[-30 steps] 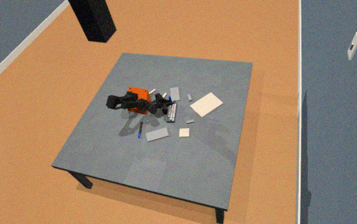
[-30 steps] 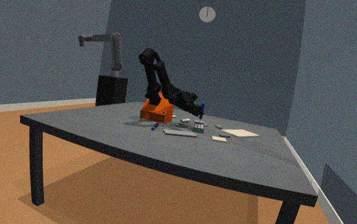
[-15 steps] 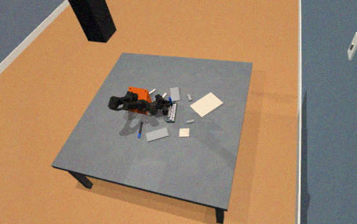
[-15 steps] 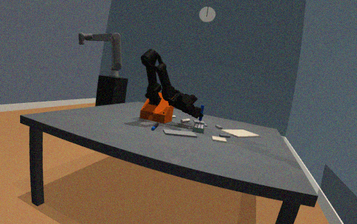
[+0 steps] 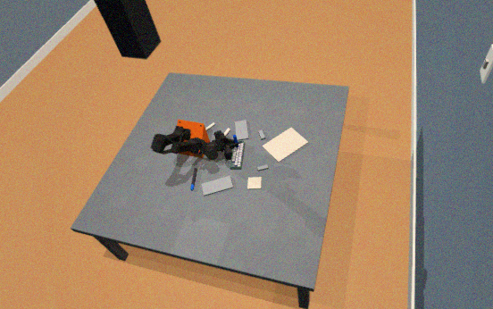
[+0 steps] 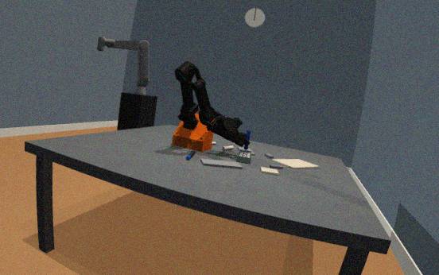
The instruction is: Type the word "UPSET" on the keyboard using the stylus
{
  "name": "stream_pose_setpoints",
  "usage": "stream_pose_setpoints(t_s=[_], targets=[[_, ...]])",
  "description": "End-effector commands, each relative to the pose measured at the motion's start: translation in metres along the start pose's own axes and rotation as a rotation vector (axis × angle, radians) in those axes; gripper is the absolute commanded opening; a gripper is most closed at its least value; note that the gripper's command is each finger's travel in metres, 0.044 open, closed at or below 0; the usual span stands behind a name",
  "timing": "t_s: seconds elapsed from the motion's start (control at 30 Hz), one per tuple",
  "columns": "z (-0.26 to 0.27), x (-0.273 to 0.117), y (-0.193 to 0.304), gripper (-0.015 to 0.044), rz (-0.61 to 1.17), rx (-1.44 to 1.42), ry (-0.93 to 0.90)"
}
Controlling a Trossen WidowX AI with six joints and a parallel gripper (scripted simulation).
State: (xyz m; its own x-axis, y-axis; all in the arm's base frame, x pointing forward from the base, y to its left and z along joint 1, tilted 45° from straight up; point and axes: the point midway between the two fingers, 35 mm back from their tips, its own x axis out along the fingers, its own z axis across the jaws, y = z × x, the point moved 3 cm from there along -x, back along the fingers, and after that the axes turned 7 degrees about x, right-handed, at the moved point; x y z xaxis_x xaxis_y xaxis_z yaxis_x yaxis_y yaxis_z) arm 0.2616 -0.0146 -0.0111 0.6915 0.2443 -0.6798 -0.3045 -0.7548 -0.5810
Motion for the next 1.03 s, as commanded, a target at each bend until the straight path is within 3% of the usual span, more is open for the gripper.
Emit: stream_pose_setpoints(t_s=[0.0, 1.0], targets=[[0.001, 0.001, 0.001, 0.0081, -0.002, -0.003, -0.005], [0.006, -0.009, -0.033, 0.0081, -0.002, -0.005, -0.012]])
